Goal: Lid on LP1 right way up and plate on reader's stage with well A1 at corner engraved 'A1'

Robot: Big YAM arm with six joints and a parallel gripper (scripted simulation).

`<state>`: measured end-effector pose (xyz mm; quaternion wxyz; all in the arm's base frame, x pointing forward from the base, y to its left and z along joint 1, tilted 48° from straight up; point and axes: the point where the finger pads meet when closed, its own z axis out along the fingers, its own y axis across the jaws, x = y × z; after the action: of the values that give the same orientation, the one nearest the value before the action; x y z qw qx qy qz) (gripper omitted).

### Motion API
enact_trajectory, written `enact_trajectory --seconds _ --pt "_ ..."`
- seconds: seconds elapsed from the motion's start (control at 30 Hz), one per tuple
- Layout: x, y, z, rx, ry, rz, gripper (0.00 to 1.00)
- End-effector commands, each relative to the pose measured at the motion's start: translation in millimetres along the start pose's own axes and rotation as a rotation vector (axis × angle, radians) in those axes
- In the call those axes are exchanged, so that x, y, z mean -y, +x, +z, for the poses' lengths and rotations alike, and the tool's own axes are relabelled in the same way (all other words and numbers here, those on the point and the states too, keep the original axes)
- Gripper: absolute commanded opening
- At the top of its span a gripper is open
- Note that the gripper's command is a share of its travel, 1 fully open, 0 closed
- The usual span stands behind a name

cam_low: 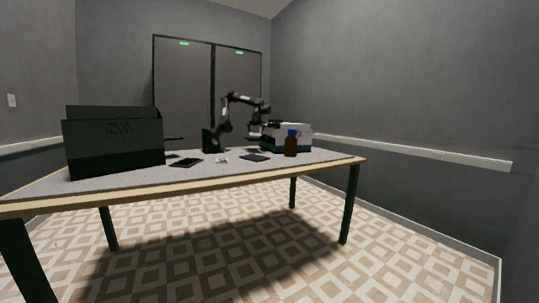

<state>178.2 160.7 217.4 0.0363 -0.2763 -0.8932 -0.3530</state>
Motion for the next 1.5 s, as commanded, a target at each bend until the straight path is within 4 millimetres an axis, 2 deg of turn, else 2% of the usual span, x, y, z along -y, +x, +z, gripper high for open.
enact_trajectory --seconds 0.0,0.1,0.23,0.53,0.7,0.83,0.93,1.03,1.13,1.3,1.47 --pt "-22.3 -3.4 -16.1 0.033 -0.043 -0.046 0.86" --pt "-24.5 -17.1 -15.6 0.051 -0.031 0.011 0.86" --pt "-25.3 -31.3 -13.4 0.048 -0.034 -0.008 0.86" --pt "-24.1 -45.5 -15.3 0.075 -0.020 0.066 0.86" --pt "-22.8 -65.3 -12.4 0.076 -0.015 0.072 0.86" --pt "-14.8 -73.4 -6.8 0.071 0.012 0.112 0.86" --pt "-15.5 -77.5 -9.4 0.075 0.016 0.154 0.86" --pt "-17.3 -89.8 -12.7 0.089 -0.001 0.136 0.86" --pt "-17.3 -90.0 -10.0 0.083 0.006 0.139 0.86" --pt "-9.8 -109.9 -7.3 0.098 0.032 0.237 0.86" --pt "-1.0 -118.4 -5.2 0.090 0.031 0.243 0.86"
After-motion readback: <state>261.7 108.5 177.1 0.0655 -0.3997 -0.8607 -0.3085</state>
